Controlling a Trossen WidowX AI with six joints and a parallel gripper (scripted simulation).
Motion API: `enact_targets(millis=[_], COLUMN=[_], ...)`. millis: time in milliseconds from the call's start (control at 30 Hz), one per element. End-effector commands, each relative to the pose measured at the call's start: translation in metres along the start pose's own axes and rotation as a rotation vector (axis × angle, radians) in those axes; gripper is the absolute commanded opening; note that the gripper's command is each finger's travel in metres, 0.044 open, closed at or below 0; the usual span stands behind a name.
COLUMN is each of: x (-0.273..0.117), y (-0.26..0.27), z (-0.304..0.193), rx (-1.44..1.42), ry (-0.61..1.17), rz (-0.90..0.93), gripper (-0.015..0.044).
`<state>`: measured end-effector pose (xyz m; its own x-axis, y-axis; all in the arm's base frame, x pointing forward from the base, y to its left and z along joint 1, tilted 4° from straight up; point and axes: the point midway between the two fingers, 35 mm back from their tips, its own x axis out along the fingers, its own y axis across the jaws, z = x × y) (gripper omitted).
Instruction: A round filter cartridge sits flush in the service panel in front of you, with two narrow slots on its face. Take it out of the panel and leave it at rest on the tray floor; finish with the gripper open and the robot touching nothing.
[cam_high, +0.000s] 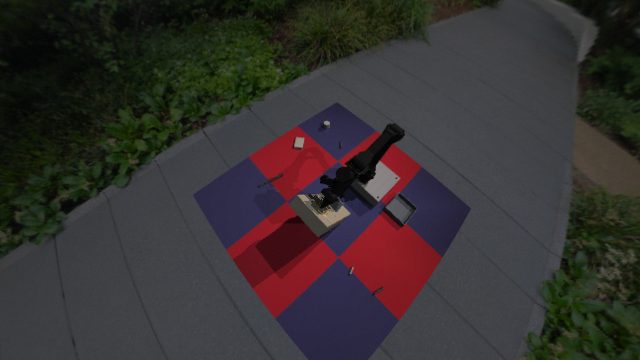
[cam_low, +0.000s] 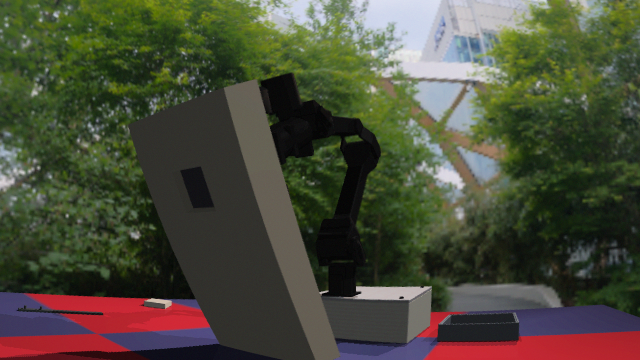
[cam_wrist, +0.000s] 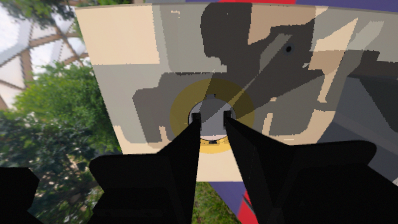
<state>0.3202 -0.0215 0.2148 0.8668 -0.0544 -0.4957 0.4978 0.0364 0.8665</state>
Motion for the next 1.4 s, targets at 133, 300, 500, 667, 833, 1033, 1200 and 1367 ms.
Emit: enact_targets(millis=[133,300,500,667,833,1033,1200,1367], x=[0.004,0.004,0.004,0.009,0.011,0.013,0.014,0.016], y=[0.000,0.000,0.000,0.000,0.000,0.000,0.000,0.000], z=[0.000,0.000,0.000,0.000,0.000,0.000,0.000,0.000], rx=[-0.005,-0.005,-0.005,-0.005,-0.005,-0.005,-0.005,-0.005], ry=[-0.001,-0.001,-0.001,-0.001,-0.001,-0.001,-0.001,-0.001], rz=[-0.003,-0.003,-0.003,-0.003,-0.003,-0.003,-0.003,-0.002], gripper=[0.0117,0.0117,0.0117,0.0117,0.0117,0.0117,0.0117,0.0117])
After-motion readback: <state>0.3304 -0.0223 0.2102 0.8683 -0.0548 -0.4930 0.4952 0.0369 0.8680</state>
